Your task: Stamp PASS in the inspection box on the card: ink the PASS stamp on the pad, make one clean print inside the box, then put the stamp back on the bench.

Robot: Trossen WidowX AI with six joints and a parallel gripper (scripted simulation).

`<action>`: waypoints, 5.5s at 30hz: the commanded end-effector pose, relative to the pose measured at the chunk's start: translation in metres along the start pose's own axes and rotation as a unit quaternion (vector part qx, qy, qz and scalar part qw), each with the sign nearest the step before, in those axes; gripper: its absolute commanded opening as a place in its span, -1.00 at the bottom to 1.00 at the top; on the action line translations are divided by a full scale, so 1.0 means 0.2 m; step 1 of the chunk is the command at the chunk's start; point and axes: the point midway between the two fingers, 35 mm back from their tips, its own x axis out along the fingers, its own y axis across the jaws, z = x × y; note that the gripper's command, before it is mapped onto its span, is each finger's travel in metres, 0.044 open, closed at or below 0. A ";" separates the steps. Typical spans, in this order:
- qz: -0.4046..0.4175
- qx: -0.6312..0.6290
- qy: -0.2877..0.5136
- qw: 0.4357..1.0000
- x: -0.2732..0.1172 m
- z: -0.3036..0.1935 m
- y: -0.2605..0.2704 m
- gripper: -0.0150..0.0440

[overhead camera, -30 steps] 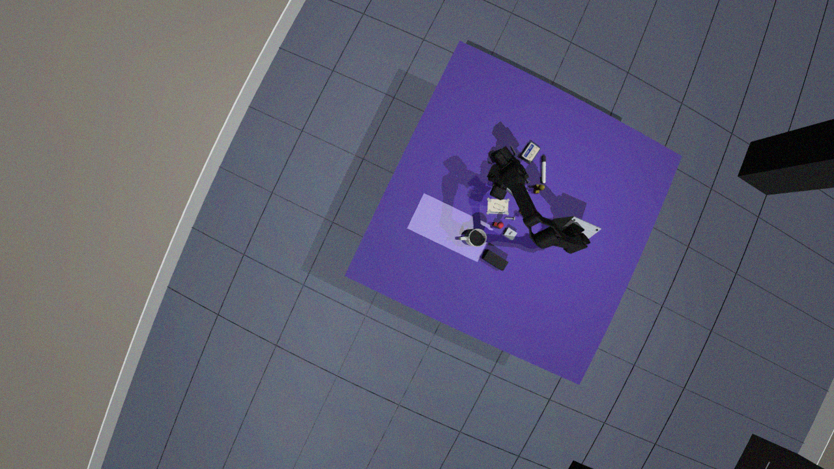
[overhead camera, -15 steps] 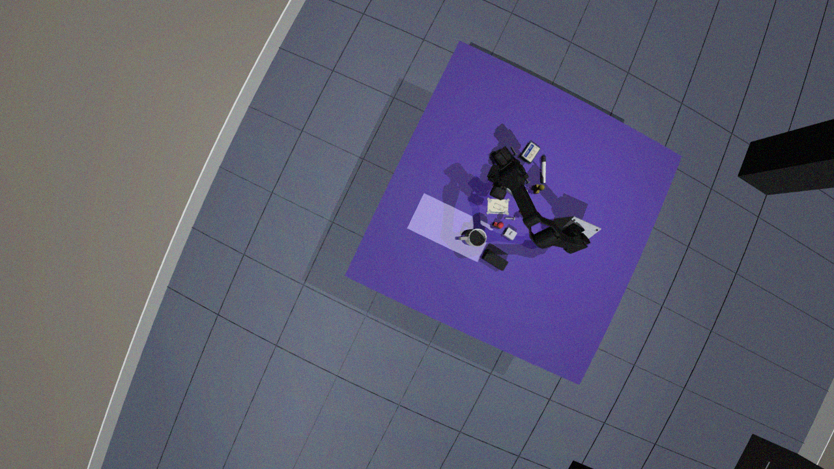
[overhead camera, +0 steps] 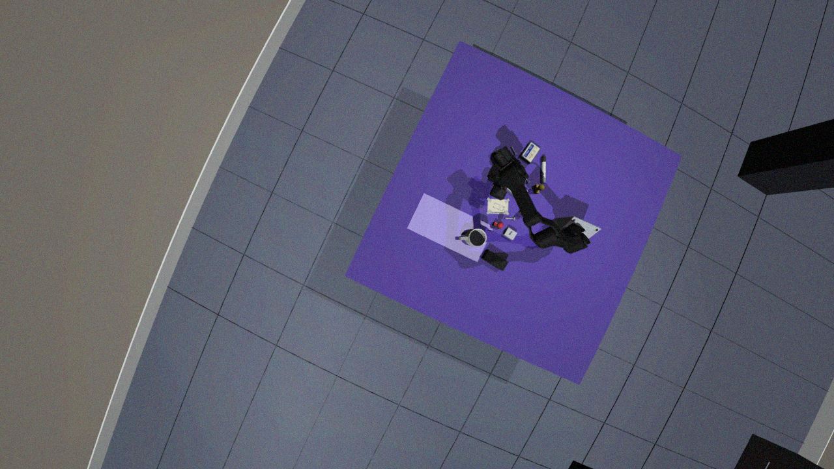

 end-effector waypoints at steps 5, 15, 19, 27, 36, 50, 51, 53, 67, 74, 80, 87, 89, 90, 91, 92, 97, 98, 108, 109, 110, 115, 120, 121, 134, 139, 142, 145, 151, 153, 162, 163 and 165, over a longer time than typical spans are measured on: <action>-0.001 -0.002 -0.001 1.000 -0.02 0.00 0.00 -0.49; -0.001 -0.002 -0.001 1.000 -0.05 0.01 0.00 -0.49; -0.002 -0.002 -0.001 1.000 -0.06 0.01 0.00 -0.49; -0.002 -0.002 -0.001 1.000 -0.08 0.01 0.00 -0.49; -0.002 -0.002 -0.001 1.000 -0.10 0.01 0.00 -0.49; -0.002 -0.002 -0.001 1.000 -0.13 0.01 0.00 -0.49; -0.002 -0.002 -0.001 1.000 -0.13 0.01 0.00 -0.49; -0.002 -0.002 -0.001 1.000 -0.14 0.01 0.00 -0.49; -0.003 -0.002 -0.001 1.000 -0.17 0.01 0.00 -0.49; -0.003 -0.002 -0.001 1.000 -0.19 0.01 0.00 -0.49; -0.003 -0.002 -0.001 1.000 -0.21 0.01 0.00 -0.49; -0.003 -0.001 -0.001 1.000 -0.22 0.00 0.00 -0.49; -0.003 -0.001 -0.001 1.000 -0.23 0.00 0.00 -0.49; -0.003 -0.001 -0.001 1.000 -0.23 0.00 0.00 -0.49; -0.003 -0.001 -0.001 1.000 -0.23 0.00 0.00 -0.49; -0.003 -0.001 -0.001 1.000 -0.23 0.00 0.00 -0.49; -0.003 -0.001 -0.001 1.000 -0.25 0.00 0.00 -0.49; -0.003 -0.001 -0.001 1.000 -0.25 0.00 0.00 -0.49; -0.003 -0.001 -0.001 1.000 -0.27 0.00 0.00 -0.49; -0.003 -0.001 -0.001 1.000 -0.28 0.00 0.00 -0.49; -0.003 -0.001 -0.001 1.000 -0.28 0.00 0.00 -0.49; -0.003 -0.001 0.000 1.000 -0.29 0.00 0.00 -0.49; -0.003 -0.001 0.000 1.000 -0.30 0.00 0.00 -0.49; -0.003 -0.001 0.000 1.000 -0.31 0.00 0.00 -0.49; -0.003 -0.001 0.000 1.000 -0.34 -0.01 0.00 -0.49; -0.004 -0.001 0.000 1.000 -0.35 -0.05 -0.01 -0.49; -0.004 -0.001 0.000 1.000 -0.35 -0.10 -0.03 -0.49; -0.005 -0.001 0.000 1.000 -0.35 -0.16 -0.04 -0.49; -0.005 0.000 0.000 1.000 -0.36 -0.27 -0.06 -0.49; -0.005 0.000 0.000 1.000 -0.36 -0.31 -0.07 -0.49; -0.004 0.000 0.001 1.000 -0.35 -0.48 -0.08 -0.49; -0.004 0.000 0.001 1.000 -0.35 -0.49 -0.08 -0.49; -0.004 0.000 0.001 1.000 -0.35 -0.49 -0.08 -0.49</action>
